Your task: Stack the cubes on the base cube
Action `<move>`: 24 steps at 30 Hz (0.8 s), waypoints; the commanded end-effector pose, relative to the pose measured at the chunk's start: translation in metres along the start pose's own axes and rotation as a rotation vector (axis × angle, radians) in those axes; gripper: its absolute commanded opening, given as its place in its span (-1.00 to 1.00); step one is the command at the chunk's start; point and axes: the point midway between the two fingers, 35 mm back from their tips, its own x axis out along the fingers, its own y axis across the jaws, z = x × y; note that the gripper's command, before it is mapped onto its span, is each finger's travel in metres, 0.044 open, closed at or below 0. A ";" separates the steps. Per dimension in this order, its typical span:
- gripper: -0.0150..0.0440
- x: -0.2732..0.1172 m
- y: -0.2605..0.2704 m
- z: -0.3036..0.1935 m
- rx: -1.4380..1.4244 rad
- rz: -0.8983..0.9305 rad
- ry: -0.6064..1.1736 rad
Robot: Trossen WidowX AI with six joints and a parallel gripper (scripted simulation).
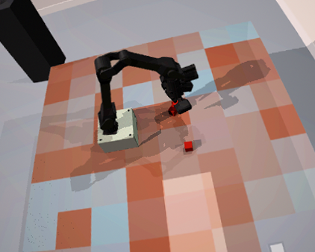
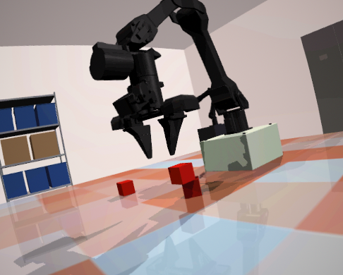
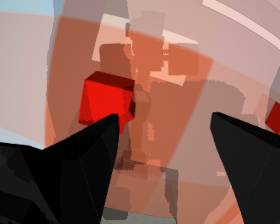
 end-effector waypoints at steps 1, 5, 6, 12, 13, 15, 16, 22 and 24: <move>0.41 -0.004 -0.017 0.001 -0.119 0.003 -0.002; 0.41 -0.009 -0.039 0.000 -0.272 0.000 -0.002; 0.41 -0.010 -0.044 -0.001 -0.311 0.000 -0.002; 0.41 -0.018 -0.077 -0.006 -0.542 -0.004 -0.002; 0.41 -0.019 -0.083 -0.008 -0.580 -0.004 -0.002; 0.41 -0.022 -0.094 -0.011 -0.657 -0.006 -0.001; 0.41 -0.023 -0.099 -0.012 -0.696 -0.006 -0.001; 0.41 -0.031 -0.132 -0.024 -0.926 -0.010 0.001; 0.41 -0.034 -0.142 -0.028 -1.003 -0.012 0.002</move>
